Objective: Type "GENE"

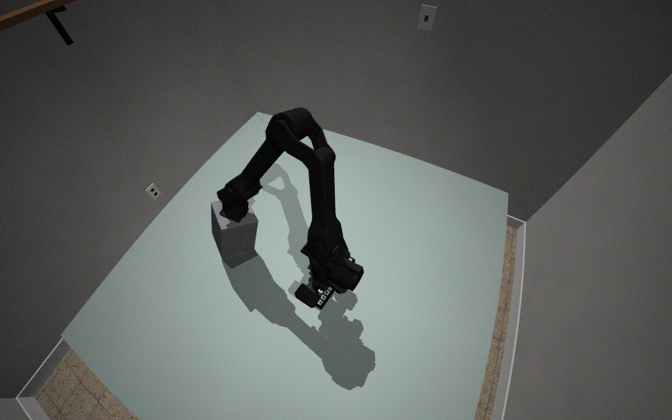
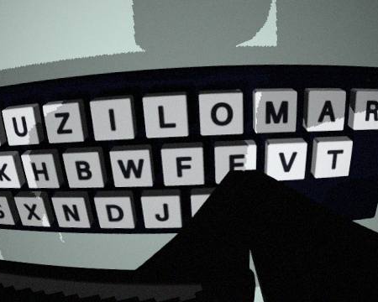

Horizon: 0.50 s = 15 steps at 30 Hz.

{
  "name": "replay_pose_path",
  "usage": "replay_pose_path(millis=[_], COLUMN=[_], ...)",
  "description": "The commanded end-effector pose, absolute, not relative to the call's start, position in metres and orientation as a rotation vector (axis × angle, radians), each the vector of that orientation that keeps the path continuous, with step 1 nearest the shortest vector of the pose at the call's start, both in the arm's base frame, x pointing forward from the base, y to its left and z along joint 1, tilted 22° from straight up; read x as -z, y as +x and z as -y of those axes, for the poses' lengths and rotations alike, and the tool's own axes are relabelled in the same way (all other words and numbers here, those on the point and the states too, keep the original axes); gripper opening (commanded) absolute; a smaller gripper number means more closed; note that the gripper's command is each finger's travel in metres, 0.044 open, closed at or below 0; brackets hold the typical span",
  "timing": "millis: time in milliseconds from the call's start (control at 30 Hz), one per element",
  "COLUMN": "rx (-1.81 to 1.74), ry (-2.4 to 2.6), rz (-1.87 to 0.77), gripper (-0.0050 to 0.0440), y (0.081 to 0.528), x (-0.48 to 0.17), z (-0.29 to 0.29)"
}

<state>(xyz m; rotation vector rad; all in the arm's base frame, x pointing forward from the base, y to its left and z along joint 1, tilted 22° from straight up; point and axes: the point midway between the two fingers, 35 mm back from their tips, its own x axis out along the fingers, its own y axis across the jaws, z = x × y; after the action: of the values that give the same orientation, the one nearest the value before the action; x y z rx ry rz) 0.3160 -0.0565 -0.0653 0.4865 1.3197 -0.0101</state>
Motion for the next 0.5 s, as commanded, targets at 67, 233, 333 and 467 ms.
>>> replay_pose_path(millis=[67,233,333,467], rx=[0.002,0.002,0.002,0.002], ry=[0.491,0.491,0.491,0.491], rz=[-1.329,-1.329,-1.329,-1.329], gripper=[0.0000,0.0000,0.0000,0.0000], y=[0.316,0.318,0.319,0.320], x=[0.073,0.079,0.084,0.087], z=[0.054,0.052,0.051,0.050])
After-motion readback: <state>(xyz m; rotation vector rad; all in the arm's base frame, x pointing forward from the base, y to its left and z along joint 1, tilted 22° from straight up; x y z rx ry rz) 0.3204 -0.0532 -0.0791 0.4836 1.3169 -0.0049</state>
